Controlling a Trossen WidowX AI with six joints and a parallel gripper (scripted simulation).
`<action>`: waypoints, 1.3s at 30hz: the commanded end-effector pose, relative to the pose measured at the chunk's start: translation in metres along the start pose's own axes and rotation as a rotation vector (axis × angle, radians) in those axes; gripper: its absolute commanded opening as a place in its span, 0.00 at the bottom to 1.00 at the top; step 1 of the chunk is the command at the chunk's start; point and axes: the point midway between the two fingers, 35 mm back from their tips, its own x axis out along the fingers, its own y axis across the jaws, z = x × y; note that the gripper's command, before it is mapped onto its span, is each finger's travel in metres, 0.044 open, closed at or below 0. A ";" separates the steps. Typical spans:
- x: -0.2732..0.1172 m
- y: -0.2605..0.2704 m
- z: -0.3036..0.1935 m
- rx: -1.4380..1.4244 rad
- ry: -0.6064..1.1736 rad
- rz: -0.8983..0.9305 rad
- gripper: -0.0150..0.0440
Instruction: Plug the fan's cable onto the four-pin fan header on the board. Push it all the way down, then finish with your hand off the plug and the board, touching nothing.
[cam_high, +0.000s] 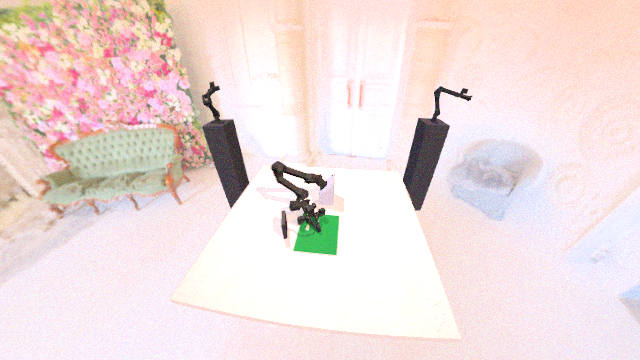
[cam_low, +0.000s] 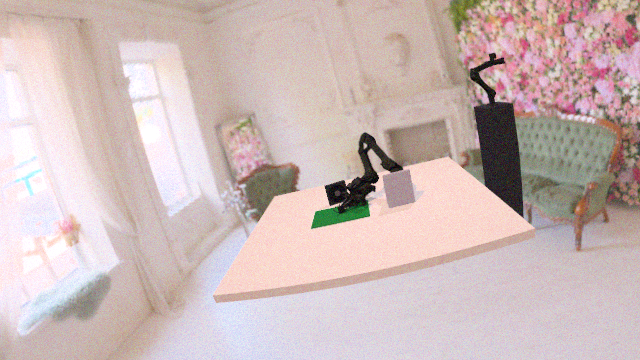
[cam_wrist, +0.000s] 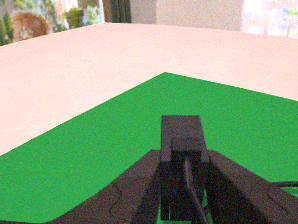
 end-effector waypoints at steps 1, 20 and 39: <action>0.000 0.000 0.000 0.000 0.000 0.000 0.49; 0.000 0.000 0.000 0.000 0.000 0.000 0.49; -0.037 -0.011 0.013 -0.003 0.005 0.006 0.49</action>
